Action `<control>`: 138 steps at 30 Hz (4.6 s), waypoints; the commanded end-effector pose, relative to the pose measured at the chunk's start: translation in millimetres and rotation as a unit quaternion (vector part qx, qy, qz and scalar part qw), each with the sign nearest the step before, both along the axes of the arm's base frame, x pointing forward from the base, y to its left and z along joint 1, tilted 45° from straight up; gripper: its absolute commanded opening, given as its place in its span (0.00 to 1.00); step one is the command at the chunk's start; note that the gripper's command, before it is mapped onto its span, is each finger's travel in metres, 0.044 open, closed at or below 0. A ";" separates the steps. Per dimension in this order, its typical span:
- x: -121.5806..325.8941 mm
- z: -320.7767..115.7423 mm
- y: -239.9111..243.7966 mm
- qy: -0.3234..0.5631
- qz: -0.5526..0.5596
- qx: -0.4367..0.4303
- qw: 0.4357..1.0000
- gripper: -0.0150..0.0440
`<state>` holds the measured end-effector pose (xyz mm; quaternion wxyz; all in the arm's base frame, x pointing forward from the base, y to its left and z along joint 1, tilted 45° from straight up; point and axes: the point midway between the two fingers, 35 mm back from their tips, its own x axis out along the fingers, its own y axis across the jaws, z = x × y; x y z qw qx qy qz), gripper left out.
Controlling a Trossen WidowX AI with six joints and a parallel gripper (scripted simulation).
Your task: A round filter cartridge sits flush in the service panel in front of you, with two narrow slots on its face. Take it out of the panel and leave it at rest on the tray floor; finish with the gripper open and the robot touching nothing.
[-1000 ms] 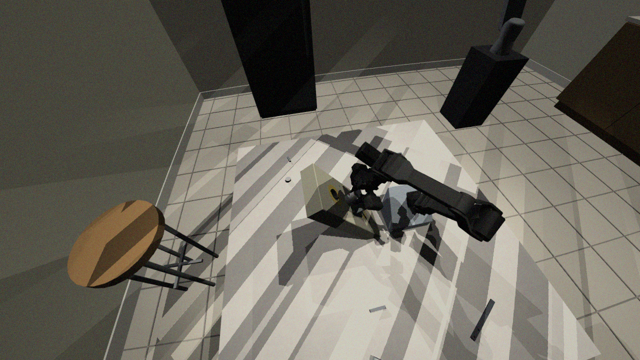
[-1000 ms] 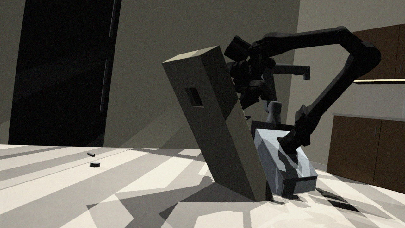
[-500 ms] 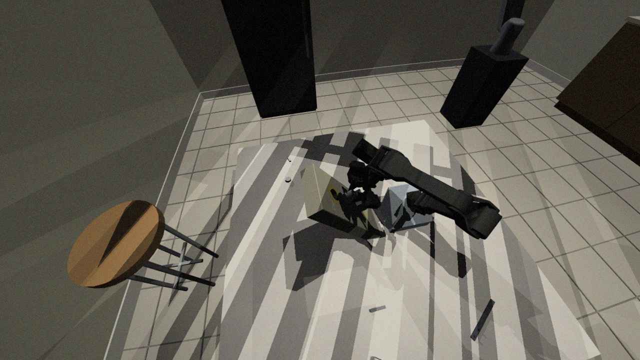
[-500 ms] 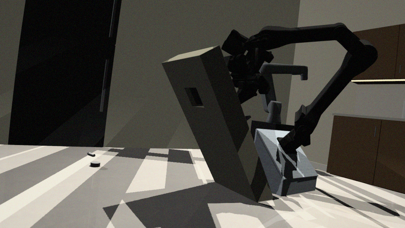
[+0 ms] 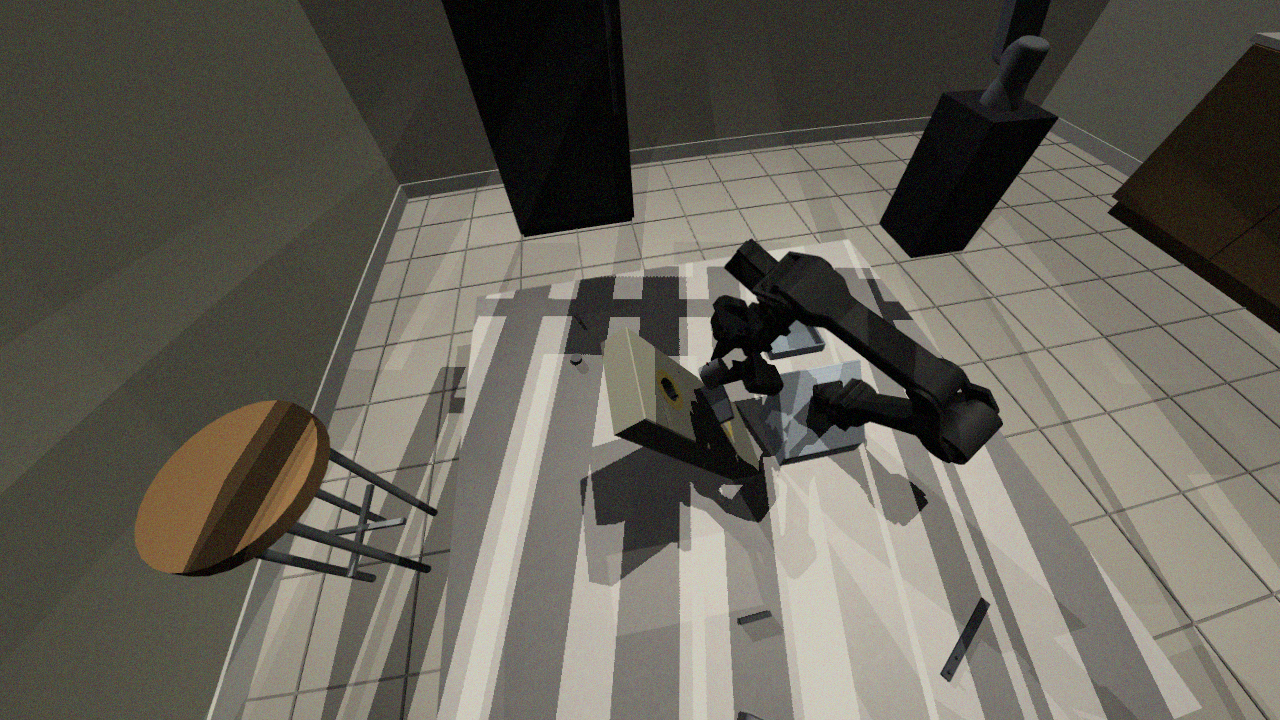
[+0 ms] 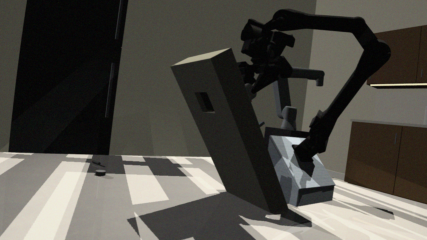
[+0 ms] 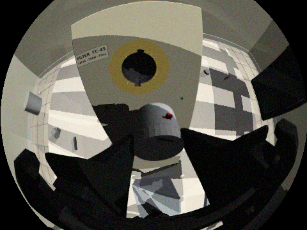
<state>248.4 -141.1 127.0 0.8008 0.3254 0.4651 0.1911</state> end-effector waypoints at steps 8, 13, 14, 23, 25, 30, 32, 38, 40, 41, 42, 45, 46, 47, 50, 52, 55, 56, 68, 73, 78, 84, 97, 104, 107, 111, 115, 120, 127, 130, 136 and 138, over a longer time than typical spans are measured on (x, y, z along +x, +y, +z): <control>-13.1 12.5 -28.3 -0.005 0.001 -0.004 1.000 0.25; -10.4 -7.6 -45.7 -0.006 0.001 -0.005 1.000 0.25; -10.0 -11.8 -49.1 -0.006 0.001 -0.005 1.000 0.25; -8.9 -48.8 -75.2 -0.006 0.001 -0.006 1.000 0.25; -10.3 -42.7 -66.1 0.001 -0.002 0.003 1.000 0.25; -28.4 -70.4 -82.0 0.073 -0.055 0.002 0.996 0.25; -37.2 -82.8 -89.2 0.106 -0.081 0.002 0.991 0.25; -65.8 -118.5 -109.7 0.199 -0.169 -0.001 0.965 0.25; -75.9 -129.7 -116.1 0.229 -0.200 -0.002 0.953 0.25; -81.1 -135.3 -119.2 0.243 -0.216 -0.003 0.946 0.25; -86.3 -140.7 -122.3 0.257 -0.232 -0.004 0.938 0.25; -102.6 -156.4 -131.1 0.297 -0.282 -0.006 0.912 0.25; -108.1 -161.5 -133.9 0.310 -0.299 -0.007 0.903 0.25; -113.7 -166.5 -136.6 0.322 -0.316 -0.007 0.893 0.25; -129.9 -180.0 -143.8 0.355 -0.364 -0.009 0.861 0.25; -133.8 -183.1 -145.4 0.362 -0.376 -0.010 0.853 0.25; -133.8 -183.1 -145.4 0.362 -0.376 -0.010 0.853 0.25; -133.8 -183.1 -145.4 0.362 -0.376 -0.010 0.853 0.25; -200.6 -235.9 -133.8 0.425 -0.445 -0.017 0.788 0.25; -237.5 -261.4 -117.2 0.461 -0.482 -0.017 0.745 0.25; -271.0 -282.4 -94.3 0.496 -0.515 -0.016 0.699 0.25; -301.9 -299.4 -64.1 0.532 -0.547 -0.012 0.646 0.25; -304.0 -323.0 -44.7 0.533 -0.547 -0.012 0.645 0.25; -304.1 -344.5 -22.3 0.534 -0.547 -0.012 0.645 0.25; -303.8 -352.1 -12.7 0.534 -0.547 -0.012 0.645 0.25; -303.7 -353.7 -10.4 0.534 -0.547 -0.012 0.645 0.25; -302.9 -351.3 -13.7 0.534 -0.548 -0.007 0.644 0.43; -302.9 -351.3 -13.7 0.534 -0.548 -0.007 0.644 0.65; -302.9 -351.3 -13.7 0.534 -0.548 -0.007 0.644 0.97; -302.9 -351.3 -13.7 0.534 -0.548 -0.007 0.644 1.00; -302.8 -317.6 -49.1 0.533 -0.547 -0.007 0.645 1.00; -302.0 -302.5 -60.7 0.533 -0.547 -0.006 0.645 1.00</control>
